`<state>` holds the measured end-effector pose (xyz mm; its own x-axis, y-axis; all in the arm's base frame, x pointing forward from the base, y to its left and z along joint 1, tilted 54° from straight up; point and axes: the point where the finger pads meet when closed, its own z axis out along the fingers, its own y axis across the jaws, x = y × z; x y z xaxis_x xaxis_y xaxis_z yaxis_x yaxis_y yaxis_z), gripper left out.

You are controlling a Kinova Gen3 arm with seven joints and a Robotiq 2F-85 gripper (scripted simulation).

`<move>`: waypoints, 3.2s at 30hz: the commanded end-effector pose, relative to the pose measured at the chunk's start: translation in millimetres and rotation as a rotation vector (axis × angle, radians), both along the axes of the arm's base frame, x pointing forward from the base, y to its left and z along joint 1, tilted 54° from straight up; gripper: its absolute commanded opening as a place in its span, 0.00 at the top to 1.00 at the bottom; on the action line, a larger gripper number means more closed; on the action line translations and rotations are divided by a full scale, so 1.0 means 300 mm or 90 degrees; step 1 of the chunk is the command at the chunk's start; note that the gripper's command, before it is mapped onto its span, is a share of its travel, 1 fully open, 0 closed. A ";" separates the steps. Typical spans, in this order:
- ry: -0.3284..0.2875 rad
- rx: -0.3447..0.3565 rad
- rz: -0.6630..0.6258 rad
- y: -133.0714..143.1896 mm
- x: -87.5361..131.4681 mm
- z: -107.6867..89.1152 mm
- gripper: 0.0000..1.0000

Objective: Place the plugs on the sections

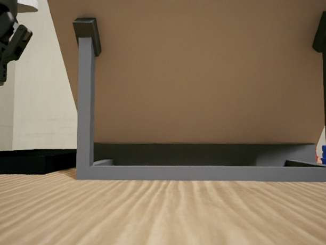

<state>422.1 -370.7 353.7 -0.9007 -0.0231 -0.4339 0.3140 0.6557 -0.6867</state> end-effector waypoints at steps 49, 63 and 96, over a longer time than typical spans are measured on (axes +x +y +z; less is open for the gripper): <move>0.010 0.028 0.010 1.116 0.021 -0.530 1.00; 0.010 0.028 0.010 1.342 0.107 -0.624 1.00; 0.004 0.037 0.012 1.668 0.682 -0.540 1.00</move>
